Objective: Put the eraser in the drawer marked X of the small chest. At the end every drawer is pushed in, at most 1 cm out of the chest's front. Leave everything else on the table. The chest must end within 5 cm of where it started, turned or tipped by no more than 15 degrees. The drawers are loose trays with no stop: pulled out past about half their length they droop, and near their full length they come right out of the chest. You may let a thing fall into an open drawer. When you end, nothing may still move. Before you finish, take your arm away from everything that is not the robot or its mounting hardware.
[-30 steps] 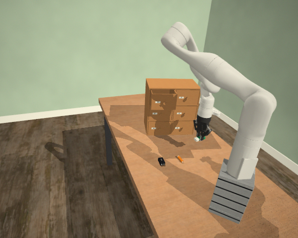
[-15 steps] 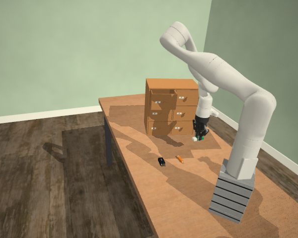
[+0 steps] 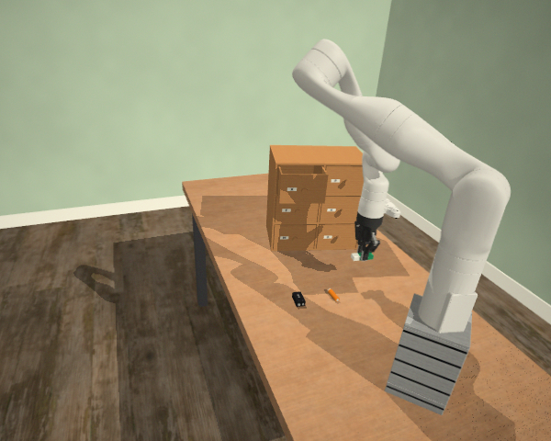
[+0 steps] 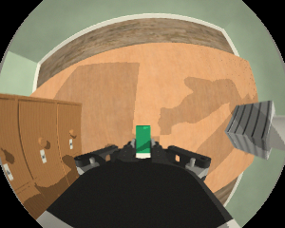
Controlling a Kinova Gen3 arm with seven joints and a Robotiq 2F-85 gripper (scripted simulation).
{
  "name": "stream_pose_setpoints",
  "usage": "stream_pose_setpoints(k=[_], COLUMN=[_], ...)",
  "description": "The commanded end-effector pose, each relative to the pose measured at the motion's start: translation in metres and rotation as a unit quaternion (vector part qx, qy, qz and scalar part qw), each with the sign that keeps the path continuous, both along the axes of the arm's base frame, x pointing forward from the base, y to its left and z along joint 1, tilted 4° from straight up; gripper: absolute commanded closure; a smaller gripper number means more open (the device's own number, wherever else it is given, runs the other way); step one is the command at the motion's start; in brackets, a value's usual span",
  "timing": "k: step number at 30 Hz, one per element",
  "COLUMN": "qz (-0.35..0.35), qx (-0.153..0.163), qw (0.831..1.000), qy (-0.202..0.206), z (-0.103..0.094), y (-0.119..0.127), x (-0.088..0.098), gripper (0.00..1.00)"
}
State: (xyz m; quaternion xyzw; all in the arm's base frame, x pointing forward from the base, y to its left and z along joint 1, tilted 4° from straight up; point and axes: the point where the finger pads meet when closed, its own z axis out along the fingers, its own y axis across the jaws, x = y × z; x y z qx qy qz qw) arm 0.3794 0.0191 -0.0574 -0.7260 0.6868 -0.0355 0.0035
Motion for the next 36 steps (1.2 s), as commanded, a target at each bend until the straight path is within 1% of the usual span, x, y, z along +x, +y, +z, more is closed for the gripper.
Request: stream_pose_setpoints(k=[1,5,7,22,24,36], qz=[-0.009,-0.033,-0.033,-0.13,-0.13,-0.212], qx=[0.001,0.002,0.002,0.008,0.008,0.012], qw=[1.0,0.999,0.999,0.991,0.991,0.977], qy=[-0.001,-0.002,-0.002,-0.006,-0.006,-0.01], z=[0.0,0.0,0.0,0.0,0.0,-0.001], y=[0.005,0.009,0.009,0.025,0.025,0.039], x=[0.001,0.002,0.002,0.004,0.004,0.006], gripper=[0.81,0.81,0.81,0.81,0.81,0.81])
